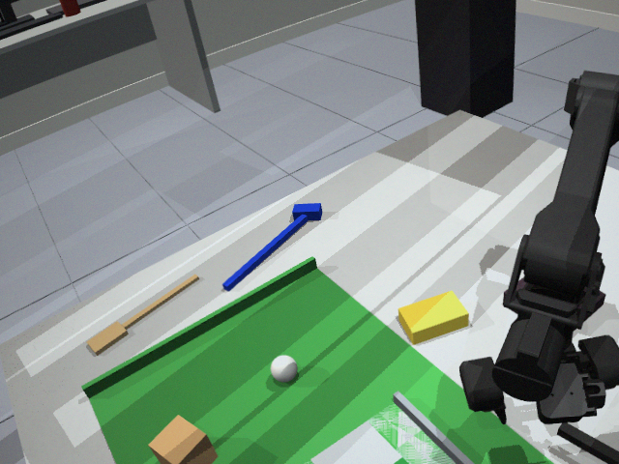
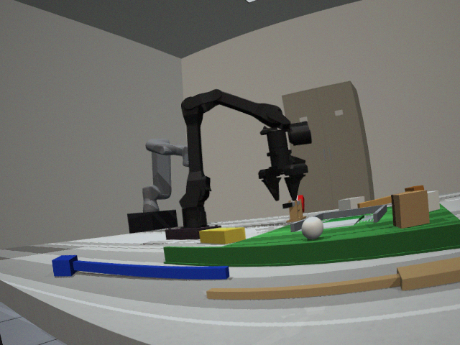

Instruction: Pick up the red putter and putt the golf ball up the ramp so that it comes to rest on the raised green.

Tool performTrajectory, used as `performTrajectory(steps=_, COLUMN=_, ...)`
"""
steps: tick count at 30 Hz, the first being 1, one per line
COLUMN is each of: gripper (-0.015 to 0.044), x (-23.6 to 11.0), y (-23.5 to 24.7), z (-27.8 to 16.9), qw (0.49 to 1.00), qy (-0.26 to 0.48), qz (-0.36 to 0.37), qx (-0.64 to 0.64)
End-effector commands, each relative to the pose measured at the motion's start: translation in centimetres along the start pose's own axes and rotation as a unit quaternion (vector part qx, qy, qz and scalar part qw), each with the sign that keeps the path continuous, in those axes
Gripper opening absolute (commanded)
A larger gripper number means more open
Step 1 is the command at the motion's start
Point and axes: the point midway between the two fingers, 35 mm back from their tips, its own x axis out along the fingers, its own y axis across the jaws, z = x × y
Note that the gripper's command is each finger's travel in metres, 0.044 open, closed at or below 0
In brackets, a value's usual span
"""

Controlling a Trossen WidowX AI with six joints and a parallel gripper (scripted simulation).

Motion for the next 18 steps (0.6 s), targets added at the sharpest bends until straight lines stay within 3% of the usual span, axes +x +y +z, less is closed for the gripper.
performTrajectory(steps=1, gripper=0.044, x=-1.48, y=4.96, z=3.73, qw=0.925, qy=-0.087, qz=0.034, qx=-0.369)
performTrajectory(steps=18, gripper=0.044, x=-0.79, y=4.92, z=3.7, qw=0.925, qy=-0.087, qz=0.034, qx=-0.369)
